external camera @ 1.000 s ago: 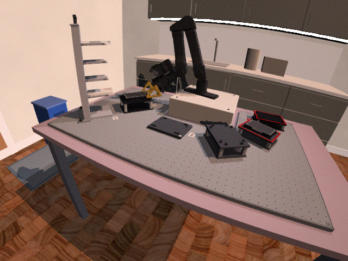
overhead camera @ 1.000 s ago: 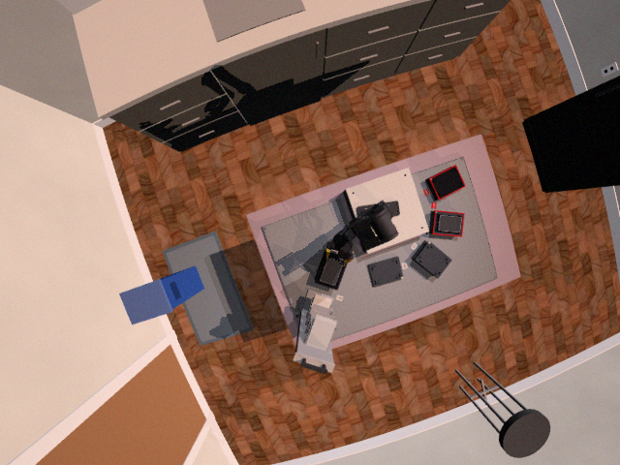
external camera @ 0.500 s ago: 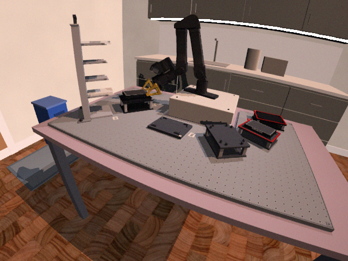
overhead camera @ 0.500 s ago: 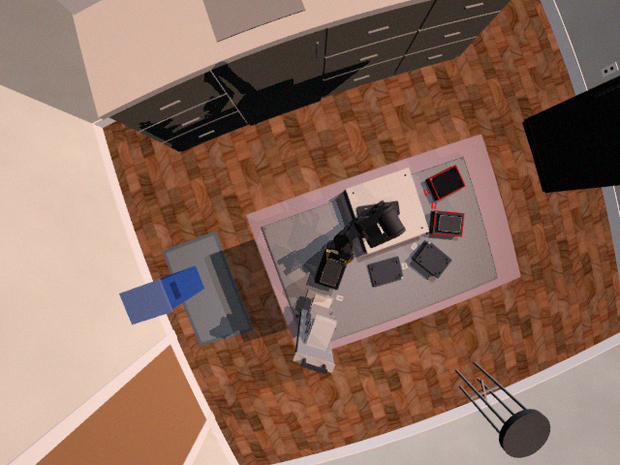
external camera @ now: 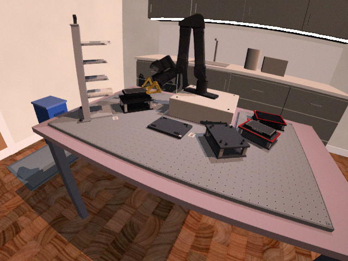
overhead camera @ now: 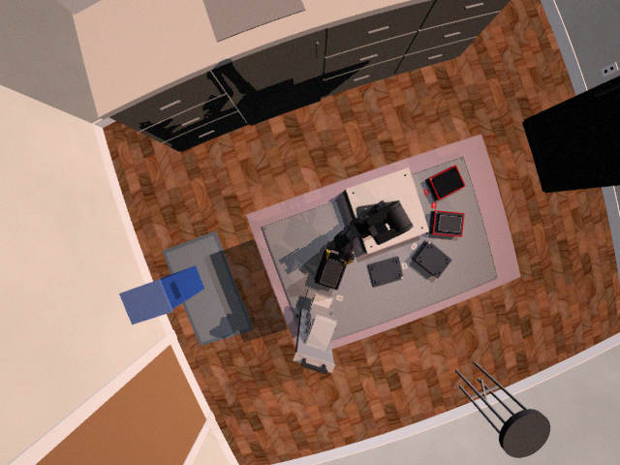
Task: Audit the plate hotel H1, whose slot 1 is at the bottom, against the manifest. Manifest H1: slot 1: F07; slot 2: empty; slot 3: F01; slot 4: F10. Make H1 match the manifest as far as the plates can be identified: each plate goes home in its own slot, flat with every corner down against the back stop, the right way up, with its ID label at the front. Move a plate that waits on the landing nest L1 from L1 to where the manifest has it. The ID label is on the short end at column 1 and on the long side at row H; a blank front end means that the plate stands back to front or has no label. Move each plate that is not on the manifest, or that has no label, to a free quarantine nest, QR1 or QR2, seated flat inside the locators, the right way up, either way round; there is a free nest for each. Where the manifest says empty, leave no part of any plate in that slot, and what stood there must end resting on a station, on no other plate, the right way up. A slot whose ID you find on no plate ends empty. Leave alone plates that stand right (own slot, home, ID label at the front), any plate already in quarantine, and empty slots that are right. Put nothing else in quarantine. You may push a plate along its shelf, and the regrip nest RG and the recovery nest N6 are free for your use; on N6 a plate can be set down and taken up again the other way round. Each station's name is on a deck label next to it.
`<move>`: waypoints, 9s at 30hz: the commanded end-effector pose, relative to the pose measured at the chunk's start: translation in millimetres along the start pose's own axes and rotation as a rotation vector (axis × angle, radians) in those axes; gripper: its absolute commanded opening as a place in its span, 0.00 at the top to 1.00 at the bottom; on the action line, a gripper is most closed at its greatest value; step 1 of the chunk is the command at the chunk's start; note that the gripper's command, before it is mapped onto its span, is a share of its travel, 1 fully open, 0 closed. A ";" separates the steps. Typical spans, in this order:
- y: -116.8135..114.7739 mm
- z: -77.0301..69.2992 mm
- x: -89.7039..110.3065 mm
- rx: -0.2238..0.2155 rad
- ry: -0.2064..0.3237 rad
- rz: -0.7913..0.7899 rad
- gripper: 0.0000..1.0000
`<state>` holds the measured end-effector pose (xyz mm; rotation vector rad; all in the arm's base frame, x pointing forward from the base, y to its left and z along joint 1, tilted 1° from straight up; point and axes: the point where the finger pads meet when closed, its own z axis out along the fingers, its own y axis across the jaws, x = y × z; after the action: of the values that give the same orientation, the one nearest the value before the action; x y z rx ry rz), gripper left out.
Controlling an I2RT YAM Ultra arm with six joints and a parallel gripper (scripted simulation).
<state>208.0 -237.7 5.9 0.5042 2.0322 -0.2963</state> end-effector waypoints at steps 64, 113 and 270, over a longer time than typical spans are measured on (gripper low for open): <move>-0.1 -27.6 -47.9 -0.005 0.009 0.006 0.14; -0.6 -49.3 -86.5 -0.004 0.009 0.005 0.14; -1.3 -81.4 -176.0 -0.004 0.008 0.006 0.14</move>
<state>217.5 -242.2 190.4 0.5188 2.0613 -0.2675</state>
